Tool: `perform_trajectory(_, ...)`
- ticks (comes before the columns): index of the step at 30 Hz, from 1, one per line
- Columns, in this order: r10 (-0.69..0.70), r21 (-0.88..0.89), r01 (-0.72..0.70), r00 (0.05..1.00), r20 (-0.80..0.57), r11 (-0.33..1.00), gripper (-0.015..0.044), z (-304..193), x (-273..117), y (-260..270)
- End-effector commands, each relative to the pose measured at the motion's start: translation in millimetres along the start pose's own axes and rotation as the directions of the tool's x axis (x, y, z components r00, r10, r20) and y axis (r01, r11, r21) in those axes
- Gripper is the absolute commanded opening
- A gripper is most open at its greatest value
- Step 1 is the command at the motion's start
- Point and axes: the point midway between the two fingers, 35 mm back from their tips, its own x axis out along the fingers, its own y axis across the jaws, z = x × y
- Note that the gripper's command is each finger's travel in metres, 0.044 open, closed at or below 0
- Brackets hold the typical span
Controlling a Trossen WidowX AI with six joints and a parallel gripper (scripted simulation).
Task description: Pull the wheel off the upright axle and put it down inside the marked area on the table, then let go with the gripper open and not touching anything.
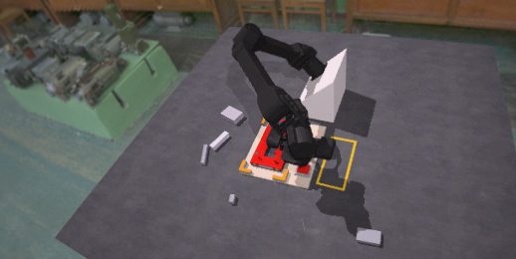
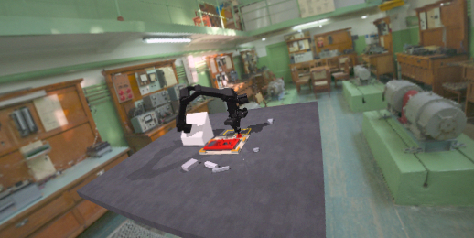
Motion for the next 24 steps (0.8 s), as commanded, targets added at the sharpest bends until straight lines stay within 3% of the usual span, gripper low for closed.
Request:
perform_trajectory(1,0.006,0.003,-0.006,1.000,0.012,1.000,0.0000,1.0,-7.9,-0.8)
perform_trajectory(24,0.006,0.002,-0.006,1.000,0.014,1.000,0.0000,0.6,-15.4,-0.8)
